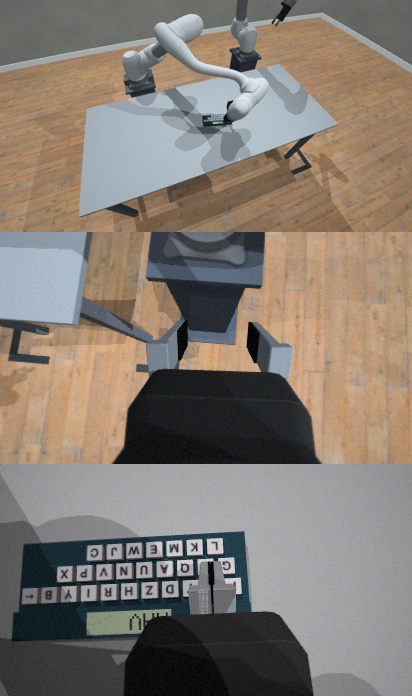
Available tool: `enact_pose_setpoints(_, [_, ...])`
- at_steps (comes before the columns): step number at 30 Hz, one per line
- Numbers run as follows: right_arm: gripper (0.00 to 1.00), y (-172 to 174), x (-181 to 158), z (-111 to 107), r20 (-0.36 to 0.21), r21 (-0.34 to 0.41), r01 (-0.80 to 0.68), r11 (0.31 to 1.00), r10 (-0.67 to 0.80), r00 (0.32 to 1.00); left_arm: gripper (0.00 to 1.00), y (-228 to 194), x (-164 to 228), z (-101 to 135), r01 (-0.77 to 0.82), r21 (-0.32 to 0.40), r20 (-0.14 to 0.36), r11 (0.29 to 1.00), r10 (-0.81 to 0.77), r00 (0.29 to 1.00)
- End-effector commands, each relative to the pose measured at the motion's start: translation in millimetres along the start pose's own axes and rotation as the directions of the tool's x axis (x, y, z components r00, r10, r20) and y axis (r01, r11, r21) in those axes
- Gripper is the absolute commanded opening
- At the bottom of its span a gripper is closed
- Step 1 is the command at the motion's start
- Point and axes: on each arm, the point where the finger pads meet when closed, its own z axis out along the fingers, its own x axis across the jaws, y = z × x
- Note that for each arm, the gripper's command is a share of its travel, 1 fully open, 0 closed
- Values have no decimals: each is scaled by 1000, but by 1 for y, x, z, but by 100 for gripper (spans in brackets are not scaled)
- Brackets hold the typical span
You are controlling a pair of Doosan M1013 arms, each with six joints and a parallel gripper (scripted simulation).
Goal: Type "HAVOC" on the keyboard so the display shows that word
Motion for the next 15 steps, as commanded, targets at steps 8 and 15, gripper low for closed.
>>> enact_pose_setpoints(8, [0, 2, 1, 3, -2, -1, 1, 1000, -1, 1000, 100, 0, 0, -1, 0, -1, 0, 1000, 0, 1000])
enact_pose_setpoints(15, [0, 2, 1, 4, -2, -1, 1, 1000, -1, 1000, 100, 0, 0, -1, 0, -1, 0, 1000, 0, 1000])
